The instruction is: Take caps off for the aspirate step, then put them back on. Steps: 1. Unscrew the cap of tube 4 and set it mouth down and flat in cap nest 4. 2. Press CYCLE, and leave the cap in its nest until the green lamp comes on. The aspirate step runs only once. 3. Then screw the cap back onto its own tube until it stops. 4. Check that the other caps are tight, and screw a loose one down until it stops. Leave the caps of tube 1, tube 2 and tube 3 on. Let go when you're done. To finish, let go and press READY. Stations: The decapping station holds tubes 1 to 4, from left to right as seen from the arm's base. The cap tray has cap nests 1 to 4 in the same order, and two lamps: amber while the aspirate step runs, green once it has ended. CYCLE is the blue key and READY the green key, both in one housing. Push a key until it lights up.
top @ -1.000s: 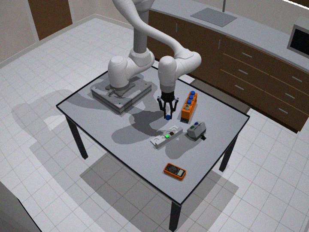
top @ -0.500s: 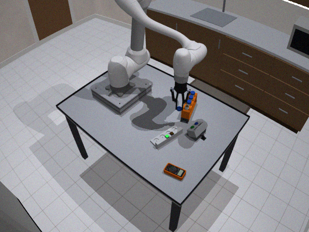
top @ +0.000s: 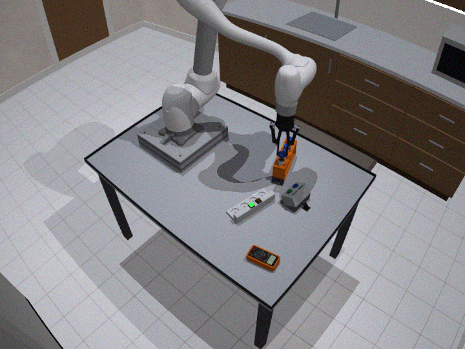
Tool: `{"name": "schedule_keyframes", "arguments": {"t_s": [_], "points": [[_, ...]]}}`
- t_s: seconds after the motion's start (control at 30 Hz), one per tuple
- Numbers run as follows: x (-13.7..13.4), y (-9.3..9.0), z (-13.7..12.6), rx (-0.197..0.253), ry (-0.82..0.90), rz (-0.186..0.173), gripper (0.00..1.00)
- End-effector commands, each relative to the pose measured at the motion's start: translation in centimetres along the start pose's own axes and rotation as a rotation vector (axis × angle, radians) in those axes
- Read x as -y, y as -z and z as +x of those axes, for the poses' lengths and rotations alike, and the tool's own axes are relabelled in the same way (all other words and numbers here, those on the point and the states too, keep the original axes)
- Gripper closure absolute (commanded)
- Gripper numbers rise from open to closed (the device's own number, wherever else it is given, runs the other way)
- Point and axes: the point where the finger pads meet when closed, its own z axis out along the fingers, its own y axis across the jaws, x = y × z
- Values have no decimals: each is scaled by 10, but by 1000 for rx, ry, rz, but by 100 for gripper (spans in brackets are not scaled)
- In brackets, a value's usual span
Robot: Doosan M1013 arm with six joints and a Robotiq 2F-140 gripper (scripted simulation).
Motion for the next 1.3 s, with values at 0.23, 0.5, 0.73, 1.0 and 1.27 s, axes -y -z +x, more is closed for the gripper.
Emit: {"name": "schedule_keyframes", "arguments": {"t_s": [0.23,0.5,0.73,1.0,1.27], "points": [[0,-23,0,0,0,-1,70],[-1,-25,0,0,0,-1,70],[0,-27,0,0,0,-1,70],[0,-30,0,0,0,-1,70],[0,-34,0,0,0,-1,70]]}}
